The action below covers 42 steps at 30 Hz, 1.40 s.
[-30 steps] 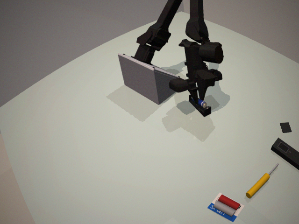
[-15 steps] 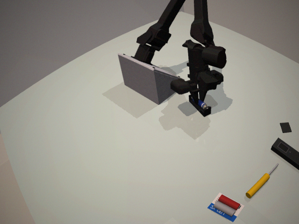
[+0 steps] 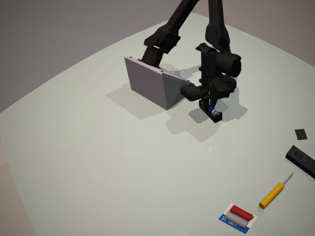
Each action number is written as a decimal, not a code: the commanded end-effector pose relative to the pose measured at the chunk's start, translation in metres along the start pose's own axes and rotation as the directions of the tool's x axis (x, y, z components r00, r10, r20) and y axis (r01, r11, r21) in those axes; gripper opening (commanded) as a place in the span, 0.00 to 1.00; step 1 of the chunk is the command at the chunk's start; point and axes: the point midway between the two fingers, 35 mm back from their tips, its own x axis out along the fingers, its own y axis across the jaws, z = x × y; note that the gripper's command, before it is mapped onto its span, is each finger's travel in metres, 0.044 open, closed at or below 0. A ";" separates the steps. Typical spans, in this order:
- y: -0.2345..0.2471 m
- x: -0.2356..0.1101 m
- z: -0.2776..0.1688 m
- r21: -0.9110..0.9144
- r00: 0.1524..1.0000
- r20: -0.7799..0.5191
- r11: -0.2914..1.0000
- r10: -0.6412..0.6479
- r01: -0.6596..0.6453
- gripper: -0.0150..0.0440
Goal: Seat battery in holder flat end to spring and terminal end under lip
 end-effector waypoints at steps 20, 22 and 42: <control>0.002 0.002 0.002 -0.008 0.994 -0.113 1.000 -0.005 0.004 0.35; 0.002 0.003 0.003 -0.008 0.994 -0.114 1.000 -0.005 0.005 0.35; 0.002 0.004 0.015 -0.009 0.993 -0.120 1.000 -0.010 0.009 0.35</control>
